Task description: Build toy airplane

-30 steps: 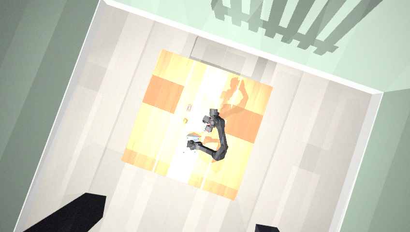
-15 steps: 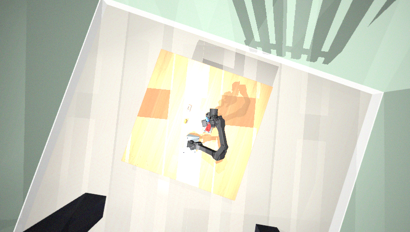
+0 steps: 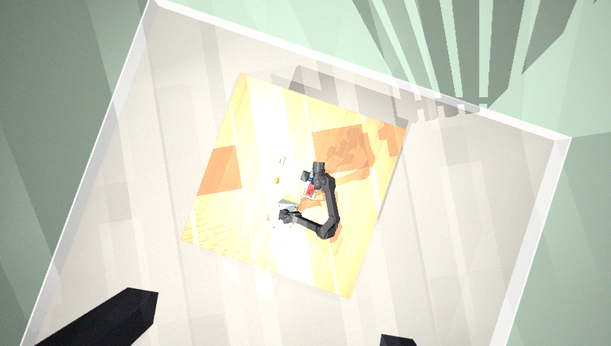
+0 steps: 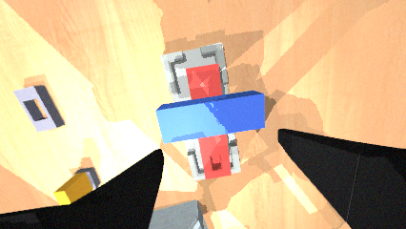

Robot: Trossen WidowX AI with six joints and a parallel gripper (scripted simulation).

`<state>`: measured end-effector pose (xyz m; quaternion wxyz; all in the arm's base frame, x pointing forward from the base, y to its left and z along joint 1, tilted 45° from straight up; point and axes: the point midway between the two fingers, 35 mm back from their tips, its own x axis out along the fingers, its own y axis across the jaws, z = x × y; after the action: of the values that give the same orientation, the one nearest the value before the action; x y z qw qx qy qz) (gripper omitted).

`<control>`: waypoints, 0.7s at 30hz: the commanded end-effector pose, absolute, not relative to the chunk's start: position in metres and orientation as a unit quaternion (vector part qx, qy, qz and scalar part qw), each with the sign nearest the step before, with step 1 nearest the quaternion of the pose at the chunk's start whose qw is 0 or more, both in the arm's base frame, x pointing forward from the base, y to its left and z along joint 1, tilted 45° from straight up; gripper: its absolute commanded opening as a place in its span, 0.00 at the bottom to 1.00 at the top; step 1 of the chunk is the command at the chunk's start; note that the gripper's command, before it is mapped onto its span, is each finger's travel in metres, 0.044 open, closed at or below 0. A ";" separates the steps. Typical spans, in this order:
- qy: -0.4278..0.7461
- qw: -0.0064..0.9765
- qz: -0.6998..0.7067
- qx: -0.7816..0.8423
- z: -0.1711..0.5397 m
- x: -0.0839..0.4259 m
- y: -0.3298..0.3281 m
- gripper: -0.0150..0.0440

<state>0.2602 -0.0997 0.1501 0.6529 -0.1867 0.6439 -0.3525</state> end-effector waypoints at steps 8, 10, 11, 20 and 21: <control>0.647 0.665 -0.334 -0.165 0.069 0.275 -0.008 1.00; 0.649 0.665 -0.333 -0.164 0.045 0.268 0.019 1.00; 0.649 0.664 -0.333 -0.164 0.034 0.264 0.032 1.00; 0.643 0.656 -0.354 -0.175 -0.037 0.210 0.096 1.00; 0.643 0.656 -0.354 -0.175 -0.037 0.210 0.096 1.00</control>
<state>0.2161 0.0930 -0.0301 0.6557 -0.1841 0.6465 -0.3437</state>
